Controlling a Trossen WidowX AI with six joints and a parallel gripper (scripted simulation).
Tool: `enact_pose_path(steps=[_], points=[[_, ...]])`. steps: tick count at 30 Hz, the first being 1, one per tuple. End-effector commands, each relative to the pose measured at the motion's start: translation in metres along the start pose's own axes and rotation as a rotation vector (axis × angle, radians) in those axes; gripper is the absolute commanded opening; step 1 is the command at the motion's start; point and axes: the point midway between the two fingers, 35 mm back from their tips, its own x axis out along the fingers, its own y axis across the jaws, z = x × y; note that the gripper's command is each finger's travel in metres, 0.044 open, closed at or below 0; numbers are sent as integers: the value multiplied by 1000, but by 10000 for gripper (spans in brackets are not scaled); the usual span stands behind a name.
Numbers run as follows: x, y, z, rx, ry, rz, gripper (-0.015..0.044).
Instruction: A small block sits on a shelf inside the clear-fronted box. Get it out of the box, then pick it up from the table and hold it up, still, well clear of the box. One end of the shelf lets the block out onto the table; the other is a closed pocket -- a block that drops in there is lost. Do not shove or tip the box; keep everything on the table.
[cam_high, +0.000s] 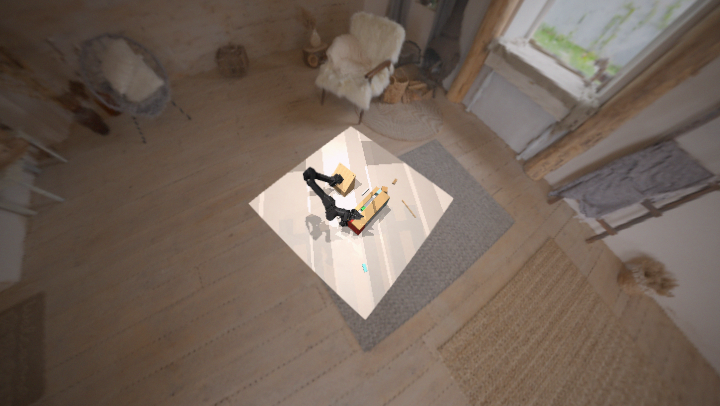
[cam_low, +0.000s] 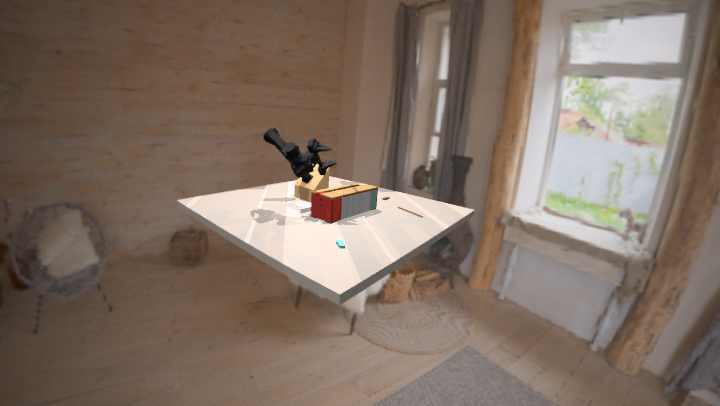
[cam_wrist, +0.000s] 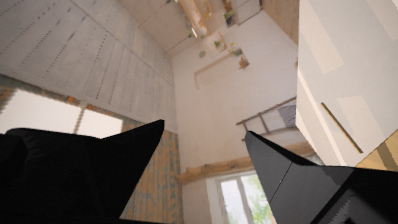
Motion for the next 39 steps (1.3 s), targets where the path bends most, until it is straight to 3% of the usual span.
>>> enact_pose_path(steps=[1, 10, 18, 39], points=[[22, -79, -8, 286, -141, -412, 400], [-6, -157, -35, 367, -340, -953, 400], [-74, -181, -53, 117, -567, -1489, 400], [-76, -184, -50, 102, -574, -1506, 400]])
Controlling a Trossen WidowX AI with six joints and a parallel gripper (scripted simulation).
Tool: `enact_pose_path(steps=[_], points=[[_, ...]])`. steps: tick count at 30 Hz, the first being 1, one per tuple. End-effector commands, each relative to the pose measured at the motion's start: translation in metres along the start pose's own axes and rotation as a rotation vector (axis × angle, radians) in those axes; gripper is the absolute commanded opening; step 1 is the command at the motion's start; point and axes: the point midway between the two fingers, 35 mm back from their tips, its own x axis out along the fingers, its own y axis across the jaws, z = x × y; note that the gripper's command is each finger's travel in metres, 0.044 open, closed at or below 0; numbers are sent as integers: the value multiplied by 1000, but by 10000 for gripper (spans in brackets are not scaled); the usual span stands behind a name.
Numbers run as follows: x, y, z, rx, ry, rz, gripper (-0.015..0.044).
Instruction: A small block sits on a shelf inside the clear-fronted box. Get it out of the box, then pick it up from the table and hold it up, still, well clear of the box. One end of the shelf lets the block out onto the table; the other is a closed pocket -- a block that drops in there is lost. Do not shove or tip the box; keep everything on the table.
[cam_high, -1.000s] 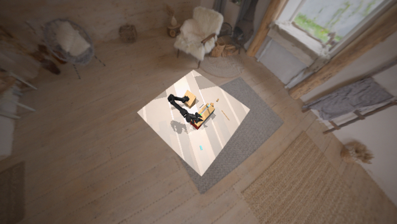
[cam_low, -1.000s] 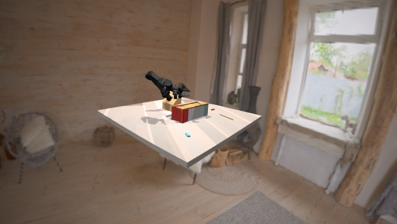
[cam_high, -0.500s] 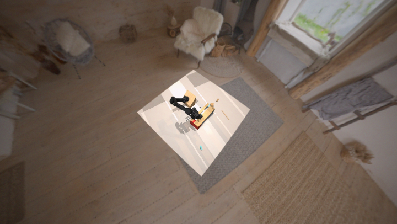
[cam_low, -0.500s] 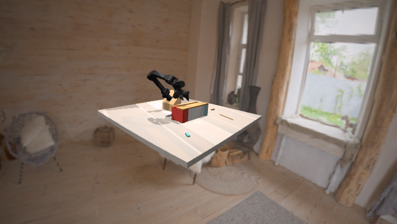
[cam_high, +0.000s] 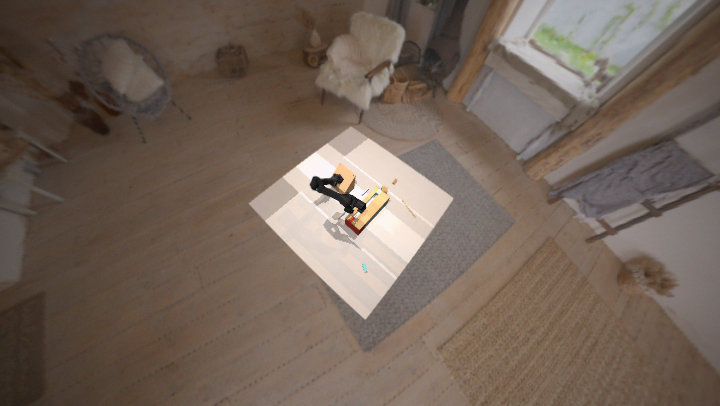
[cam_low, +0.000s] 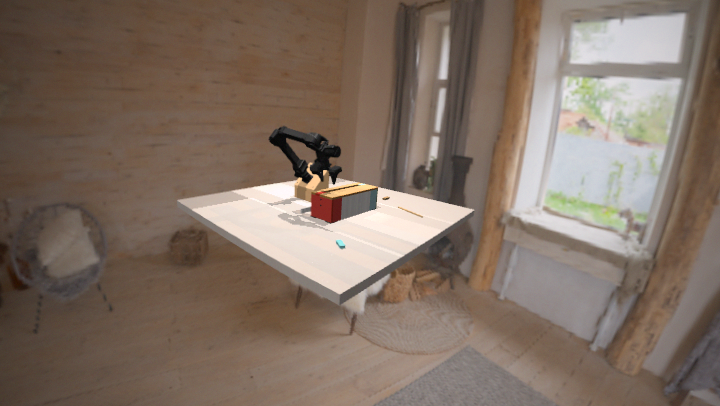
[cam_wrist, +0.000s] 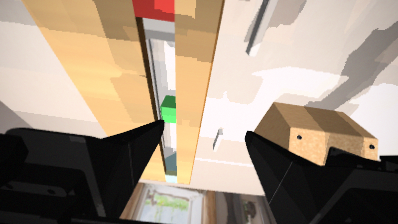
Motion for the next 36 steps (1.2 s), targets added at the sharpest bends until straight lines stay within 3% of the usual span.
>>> enact_pose_path(steps=[1, 36], points=[[4, 0, 2, -1, -7, -5, 400], [59, 1, 17, 0, -8, -4, 400]])
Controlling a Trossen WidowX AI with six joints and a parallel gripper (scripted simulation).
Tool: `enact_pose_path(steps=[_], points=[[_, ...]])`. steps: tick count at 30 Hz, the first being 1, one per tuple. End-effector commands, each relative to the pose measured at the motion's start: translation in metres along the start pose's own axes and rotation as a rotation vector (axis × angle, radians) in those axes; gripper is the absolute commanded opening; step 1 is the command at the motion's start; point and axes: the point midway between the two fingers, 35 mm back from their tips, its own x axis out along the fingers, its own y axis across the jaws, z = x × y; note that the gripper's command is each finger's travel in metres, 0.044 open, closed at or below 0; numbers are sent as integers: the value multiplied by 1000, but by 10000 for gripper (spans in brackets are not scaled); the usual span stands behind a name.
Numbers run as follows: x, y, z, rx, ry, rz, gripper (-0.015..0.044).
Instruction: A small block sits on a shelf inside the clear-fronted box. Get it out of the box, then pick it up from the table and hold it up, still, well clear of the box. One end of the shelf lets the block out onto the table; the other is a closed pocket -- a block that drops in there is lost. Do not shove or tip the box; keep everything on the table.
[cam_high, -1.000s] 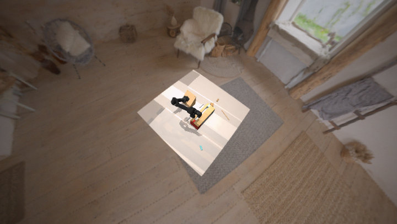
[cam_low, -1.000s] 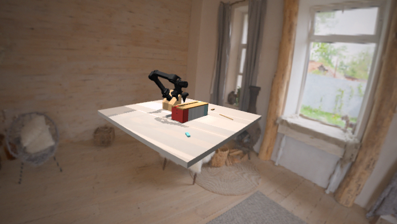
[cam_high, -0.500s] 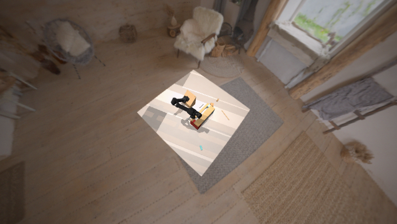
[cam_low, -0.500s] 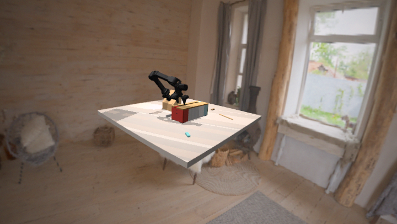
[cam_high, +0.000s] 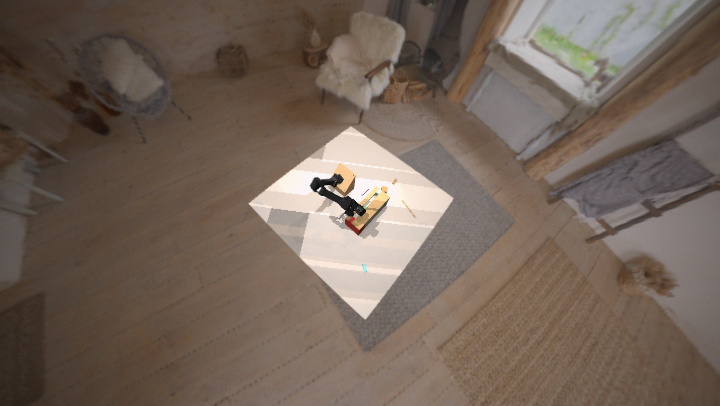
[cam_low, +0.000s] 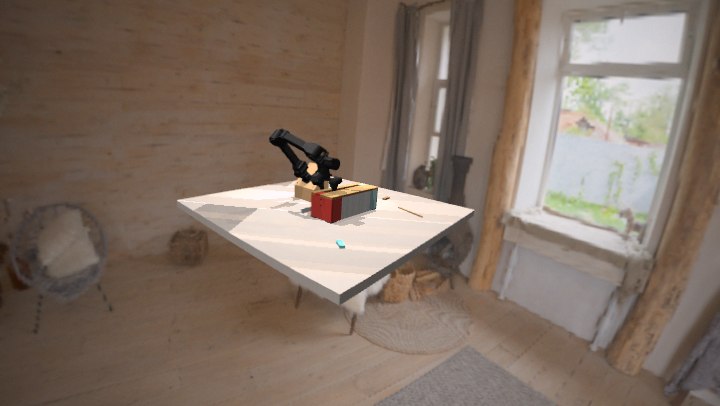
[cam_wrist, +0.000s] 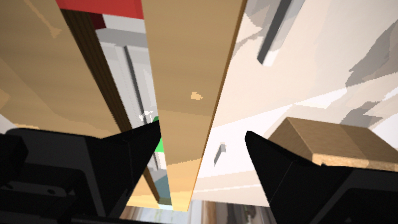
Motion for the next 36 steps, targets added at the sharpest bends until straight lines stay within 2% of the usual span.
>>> enact_pose_path(steps=[1, 13, 36], points=[[7, -1, 2, -2, -4, -2, 400], [14, -1, 0, 0, -1, 0, 400], [36, -1, -60, 0, 1, -1, 400]])
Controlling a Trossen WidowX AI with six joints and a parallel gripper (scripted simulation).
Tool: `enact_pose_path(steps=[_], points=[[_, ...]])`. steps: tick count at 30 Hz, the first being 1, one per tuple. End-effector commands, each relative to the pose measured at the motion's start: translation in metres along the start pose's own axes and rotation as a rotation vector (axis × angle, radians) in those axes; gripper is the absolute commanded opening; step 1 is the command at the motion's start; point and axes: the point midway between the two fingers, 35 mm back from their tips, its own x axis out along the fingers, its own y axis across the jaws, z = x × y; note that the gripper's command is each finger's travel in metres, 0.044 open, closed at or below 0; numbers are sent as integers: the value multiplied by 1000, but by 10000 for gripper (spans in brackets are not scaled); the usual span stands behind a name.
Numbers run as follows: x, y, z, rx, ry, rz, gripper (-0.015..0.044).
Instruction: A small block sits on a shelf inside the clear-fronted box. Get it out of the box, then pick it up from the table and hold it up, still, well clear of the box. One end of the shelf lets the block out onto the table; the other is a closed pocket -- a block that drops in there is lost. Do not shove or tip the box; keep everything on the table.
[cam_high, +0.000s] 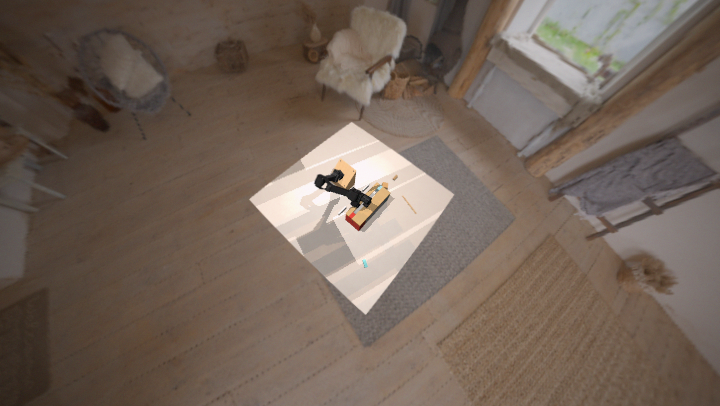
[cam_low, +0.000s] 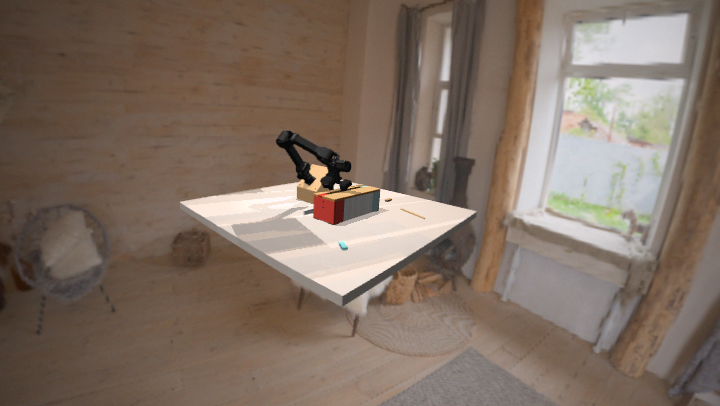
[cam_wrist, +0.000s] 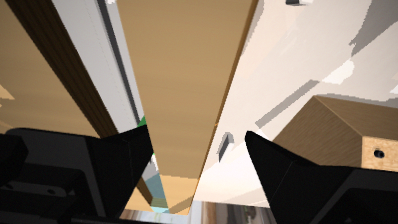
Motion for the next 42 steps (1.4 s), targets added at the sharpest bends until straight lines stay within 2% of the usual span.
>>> enact_pose_path(steps=[1, 16, 42], points=[[4, -1, -11, 1, 3, -2, 400], [2, -1, -4, 1, 3, -2, 400], [10, -1, -29, 1, 4, -2, 400]])
